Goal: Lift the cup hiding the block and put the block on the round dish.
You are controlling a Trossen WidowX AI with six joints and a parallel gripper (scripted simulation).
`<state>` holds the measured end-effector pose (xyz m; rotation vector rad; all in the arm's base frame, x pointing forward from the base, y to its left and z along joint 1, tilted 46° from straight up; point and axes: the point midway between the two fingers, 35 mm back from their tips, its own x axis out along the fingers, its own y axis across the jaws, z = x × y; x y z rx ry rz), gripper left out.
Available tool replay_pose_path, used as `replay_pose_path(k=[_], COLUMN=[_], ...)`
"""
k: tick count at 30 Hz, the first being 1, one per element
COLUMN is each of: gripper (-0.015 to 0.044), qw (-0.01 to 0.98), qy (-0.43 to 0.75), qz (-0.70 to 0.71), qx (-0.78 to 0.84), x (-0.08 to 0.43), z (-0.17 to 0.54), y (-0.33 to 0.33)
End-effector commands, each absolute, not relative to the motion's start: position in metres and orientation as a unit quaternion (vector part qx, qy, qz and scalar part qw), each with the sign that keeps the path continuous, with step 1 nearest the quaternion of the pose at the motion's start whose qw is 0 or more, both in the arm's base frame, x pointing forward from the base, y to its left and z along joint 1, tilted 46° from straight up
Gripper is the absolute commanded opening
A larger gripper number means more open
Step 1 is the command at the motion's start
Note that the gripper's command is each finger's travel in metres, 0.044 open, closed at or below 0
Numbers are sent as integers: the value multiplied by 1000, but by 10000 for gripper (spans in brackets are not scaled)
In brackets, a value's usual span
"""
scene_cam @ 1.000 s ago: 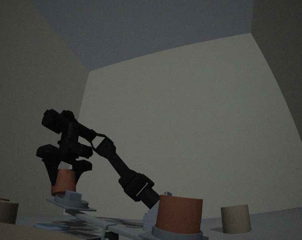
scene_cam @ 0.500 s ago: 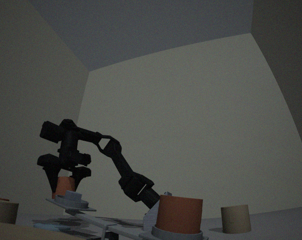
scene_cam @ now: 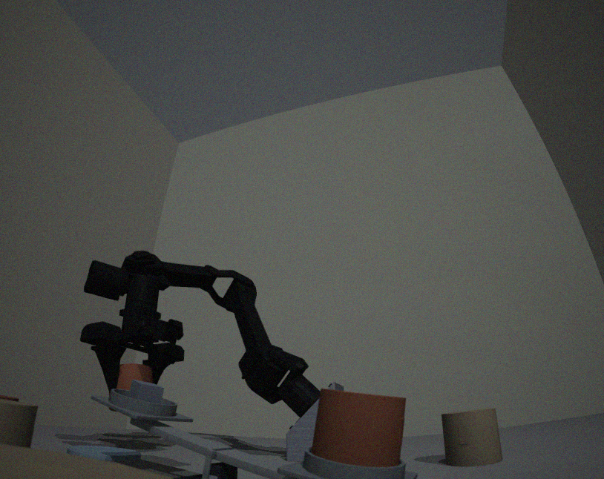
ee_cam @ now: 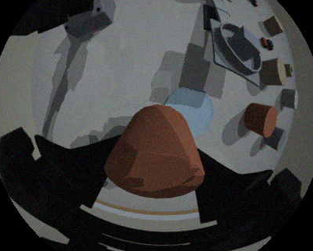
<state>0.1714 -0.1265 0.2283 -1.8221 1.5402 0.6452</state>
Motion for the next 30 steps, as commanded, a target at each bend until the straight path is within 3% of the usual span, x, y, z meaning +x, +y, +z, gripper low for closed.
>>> replay_pose_path(k=[1, 17, 30], gripper=[0, 0, 0], qw=[329, 316, 316], qy=[588, 603, 603], qz=[243, 220, 220], qx=[-698, -699, -699], x=[165, 134, 139], z=[229, 233, 216], y=[-131, -152, -169])
